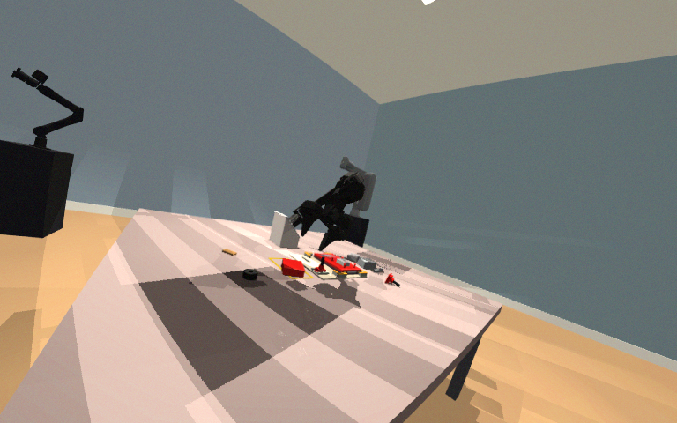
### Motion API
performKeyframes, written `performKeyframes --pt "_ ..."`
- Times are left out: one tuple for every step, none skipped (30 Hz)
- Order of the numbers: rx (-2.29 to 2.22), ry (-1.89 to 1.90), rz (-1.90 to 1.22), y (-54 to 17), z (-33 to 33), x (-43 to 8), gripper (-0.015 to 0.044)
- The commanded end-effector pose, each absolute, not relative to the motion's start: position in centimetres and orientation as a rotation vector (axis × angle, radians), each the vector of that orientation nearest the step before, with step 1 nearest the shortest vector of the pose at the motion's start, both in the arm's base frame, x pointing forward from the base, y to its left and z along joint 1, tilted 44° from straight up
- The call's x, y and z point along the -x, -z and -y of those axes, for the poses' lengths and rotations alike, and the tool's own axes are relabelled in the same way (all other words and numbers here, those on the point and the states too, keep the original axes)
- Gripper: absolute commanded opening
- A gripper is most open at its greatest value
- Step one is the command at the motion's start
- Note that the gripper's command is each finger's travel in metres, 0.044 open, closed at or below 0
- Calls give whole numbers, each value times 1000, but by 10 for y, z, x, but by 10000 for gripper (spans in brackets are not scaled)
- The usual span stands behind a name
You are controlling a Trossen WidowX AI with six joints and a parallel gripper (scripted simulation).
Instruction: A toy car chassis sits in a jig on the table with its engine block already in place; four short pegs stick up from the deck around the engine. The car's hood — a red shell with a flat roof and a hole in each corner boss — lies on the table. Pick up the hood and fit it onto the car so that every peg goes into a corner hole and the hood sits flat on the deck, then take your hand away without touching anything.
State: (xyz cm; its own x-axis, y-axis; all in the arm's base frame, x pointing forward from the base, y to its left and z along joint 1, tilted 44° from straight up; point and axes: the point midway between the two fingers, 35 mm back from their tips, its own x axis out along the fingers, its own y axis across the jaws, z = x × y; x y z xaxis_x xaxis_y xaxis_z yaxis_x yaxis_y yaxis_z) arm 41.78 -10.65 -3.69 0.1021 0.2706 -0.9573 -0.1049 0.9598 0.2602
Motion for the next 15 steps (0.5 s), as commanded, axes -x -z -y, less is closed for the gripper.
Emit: performKeyframes --pt "-387 -313 -1530 60 103 -383 440" --pt "-470 -319 -1549 64 101 -374 440" --pt "-554 -324 -1567 68 100 -365 440" --pt "-640 -328 -1581 71 99 -357 440" --pt "-726 -331 -1594 74 97 -349 440" --pt "-793 -332 -1602 75 96 -343 440" --pt "-834 -332 -1605 76 95 -340 440" --pt "-848 -332 -1607 76 95 -339 440" --pt "-848 -332 -1607 76 95 -339 440" --pt "-848 -332 -1607 76 95 -339 440" --pt "-848 -332 -1607 76 95 -339 440" --pt "-848 -332 -1607 76 94 -340 440" --pt "-848 -332 -1607 76 94 -340 440" --pt "-848 -332 -1607 76 94 -340 440" --pt "-848 -332 -1607 76 94 -340 440"
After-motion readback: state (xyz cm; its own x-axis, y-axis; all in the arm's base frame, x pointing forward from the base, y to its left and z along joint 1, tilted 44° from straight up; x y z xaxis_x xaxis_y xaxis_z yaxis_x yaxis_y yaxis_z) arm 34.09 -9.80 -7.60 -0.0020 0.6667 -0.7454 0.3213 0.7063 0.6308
